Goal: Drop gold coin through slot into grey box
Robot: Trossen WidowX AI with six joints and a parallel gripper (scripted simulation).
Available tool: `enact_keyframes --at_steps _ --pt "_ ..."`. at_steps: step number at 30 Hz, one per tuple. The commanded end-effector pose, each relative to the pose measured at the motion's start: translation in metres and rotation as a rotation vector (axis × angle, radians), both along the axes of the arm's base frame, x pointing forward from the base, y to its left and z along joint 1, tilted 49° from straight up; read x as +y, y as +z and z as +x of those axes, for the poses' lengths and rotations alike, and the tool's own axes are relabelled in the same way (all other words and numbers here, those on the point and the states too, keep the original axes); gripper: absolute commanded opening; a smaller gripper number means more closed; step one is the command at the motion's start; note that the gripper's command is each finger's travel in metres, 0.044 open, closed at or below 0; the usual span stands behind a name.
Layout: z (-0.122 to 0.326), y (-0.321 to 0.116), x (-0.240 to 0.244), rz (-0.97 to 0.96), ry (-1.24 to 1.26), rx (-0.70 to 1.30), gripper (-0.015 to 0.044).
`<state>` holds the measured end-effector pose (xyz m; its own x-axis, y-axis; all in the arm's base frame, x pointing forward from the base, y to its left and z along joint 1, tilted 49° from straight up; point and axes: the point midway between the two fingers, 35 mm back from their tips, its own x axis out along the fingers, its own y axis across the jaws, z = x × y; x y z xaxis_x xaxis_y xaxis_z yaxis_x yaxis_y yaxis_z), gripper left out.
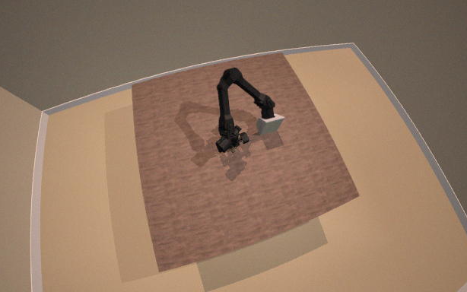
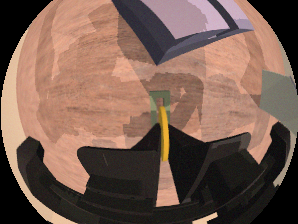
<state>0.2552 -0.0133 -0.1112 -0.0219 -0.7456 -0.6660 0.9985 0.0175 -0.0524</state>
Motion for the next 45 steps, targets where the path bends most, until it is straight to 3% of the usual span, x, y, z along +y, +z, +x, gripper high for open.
enact_keyframes --at_steps 1,45 --pt "0.000 0.000 0.000 -0.003 0.004 0.003 0.0000" --pt "0.002 0.063 0.071 0.002 0.036 0.038 0.0000"
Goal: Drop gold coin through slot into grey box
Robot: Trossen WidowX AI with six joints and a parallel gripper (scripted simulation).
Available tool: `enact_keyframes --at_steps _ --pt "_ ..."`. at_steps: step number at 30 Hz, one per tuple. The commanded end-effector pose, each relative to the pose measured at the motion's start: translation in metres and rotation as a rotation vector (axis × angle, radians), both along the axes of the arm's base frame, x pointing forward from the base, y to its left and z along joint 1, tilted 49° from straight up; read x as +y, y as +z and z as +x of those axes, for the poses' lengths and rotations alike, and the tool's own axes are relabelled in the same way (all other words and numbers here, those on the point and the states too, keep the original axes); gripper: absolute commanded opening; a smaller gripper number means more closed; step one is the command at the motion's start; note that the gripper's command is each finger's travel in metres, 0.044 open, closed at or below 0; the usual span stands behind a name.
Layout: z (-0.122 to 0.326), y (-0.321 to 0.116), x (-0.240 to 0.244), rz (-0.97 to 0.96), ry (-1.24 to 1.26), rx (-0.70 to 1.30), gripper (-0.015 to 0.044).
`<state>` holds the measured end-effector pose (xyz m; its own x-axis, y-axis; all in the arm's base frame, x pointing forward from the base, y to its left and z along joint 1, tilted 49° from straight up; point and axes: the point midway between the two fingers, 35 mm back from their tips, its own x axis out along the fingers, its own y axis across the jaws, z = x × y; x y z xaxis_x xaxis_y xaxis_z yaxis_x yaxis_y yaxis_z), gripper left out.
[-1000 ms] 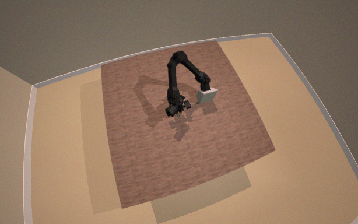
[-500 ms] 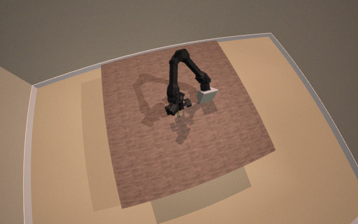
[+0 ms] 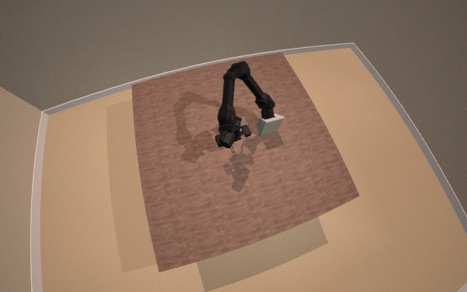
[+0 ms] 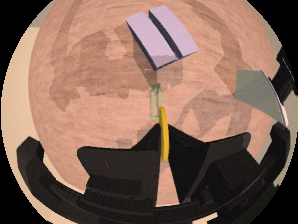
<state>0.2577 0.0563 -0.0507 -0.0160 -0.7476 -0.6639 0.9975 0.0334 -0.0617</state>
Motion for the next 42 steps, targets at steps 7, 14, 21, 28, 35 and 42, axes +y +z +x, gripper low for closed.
enact_keyframes --at_steps 7,14,21,28,35,42 --pt "0.000 0.003 0.002 0.008 0.173 0.201 0.0000" --pt "0.001 0.004 0.001 0.011 0.291 0.334 0.0000" --pt "0.001 0.004 0.001 0.011 0.292 0.334 0.0000" --pt "0.003 0.017 -0.009 0.013 0.293 0.334 0.0000" --pt "0.005 0.031 -0.021 0.014 0.294 0.334 0.0000" --pt "0.005 0.045 -0.033 0.014 0.294 0.335 0.0000"
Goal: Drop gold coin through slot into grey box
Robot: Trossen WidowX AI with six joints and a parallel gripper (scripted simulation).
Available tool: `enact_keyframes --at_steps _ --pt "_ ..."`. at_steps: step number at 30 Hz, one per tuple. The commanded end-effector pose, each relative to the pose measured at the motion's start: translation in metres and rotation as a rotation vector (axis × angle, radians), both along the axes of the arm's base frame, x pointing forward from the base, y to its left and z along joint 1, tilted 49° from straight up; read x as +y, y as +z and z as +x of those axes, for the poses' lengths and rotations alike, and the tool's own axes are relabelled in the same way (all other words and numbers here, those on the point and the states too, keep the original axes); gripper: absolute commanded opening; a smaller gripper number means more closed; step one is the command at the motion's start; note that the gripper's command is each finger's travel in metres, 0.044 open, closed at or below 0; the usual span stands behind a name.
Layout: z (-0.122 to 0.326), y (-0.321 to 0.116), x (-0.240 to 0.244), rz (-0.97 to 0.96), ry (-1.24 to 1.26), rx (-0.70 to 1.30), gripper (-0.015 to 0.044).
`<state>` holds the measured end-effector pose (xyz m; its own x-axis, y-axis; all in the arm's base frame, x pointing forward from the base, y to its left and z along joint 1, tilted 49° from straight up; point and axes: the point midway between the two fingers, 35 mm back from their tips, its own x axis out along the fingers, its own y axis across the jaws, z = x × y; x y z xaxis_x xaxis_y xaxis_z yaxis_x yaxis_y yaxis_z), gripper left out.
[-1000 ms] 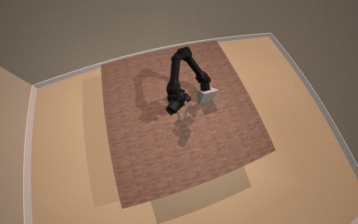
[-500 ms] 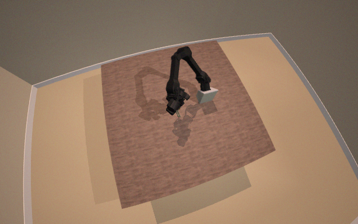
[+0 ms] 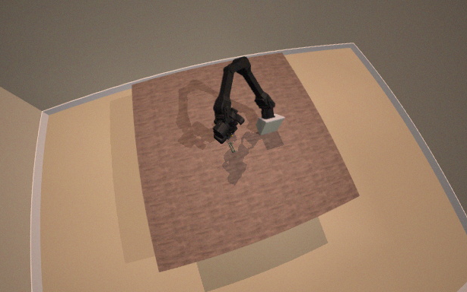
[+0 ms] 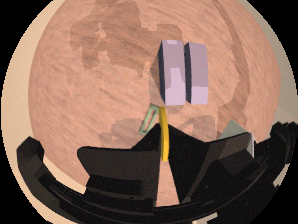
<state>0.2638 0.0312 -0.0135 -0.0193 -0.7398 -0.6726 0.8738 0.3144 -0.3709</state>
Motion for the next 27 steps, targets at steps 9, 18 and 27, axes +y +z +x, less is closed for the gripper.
enact_keyframes --at_steps 9,18,27 --pt "-0.002 0.025 -0.024 -0.007 0.004 0.005 0.0000" --pt "-0.006 0.041 -0.040 -0.011 0.003 0.006 0.0000" --pt "-0.005 0.042 -0.040 -0.007 -0.002 0.000 0.0000"
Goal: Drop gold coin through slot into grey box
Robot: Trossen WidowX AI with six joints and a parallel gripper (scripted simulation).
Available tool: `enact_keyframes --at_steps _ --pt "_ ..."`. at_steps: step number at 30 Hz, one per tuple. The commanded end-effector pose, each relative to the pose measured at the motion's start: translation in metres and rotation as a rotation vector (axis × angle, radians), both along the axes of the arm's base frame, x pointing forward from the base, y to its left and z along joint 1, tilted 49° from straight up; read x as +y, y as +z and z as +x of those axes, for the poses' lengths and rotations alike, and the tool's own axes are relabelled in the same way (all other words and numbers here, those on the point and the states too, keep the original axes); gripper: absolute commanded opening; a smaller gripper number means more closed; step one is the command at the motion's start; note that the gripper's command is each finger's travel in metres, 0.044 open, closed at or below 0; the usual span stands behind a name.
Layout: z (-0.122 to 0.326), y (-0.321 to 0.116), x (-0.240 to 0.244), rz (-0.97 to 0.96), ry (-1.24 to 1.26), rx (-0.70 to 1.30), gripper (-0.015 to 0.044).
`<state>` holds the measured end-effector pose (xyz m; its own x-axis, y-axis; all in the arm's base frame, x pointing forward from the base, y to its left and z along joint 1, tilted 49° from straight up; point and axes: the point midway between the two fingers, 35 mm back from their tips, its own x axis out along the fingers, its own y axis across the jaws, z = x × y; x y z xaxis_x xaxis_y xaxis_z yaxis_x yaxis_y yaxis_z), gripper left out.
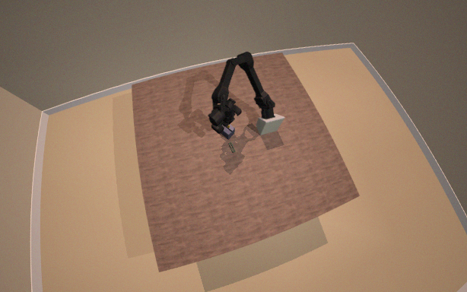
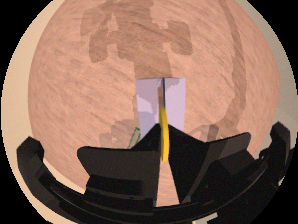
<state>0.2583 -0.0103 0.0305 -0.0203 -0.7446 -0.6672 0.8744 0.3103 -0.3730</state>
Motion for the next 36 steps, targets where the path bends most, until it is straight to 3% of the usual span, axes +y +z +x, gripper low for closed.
enact_keyframes --at_steps 1,36 --pt "0.0006 -0.0016 0.0014 0.000 0.000 0.000 0.0000" --pt "-0.0021 0.0040 -0.0051 0.004 0.003 0.006 0.0000"
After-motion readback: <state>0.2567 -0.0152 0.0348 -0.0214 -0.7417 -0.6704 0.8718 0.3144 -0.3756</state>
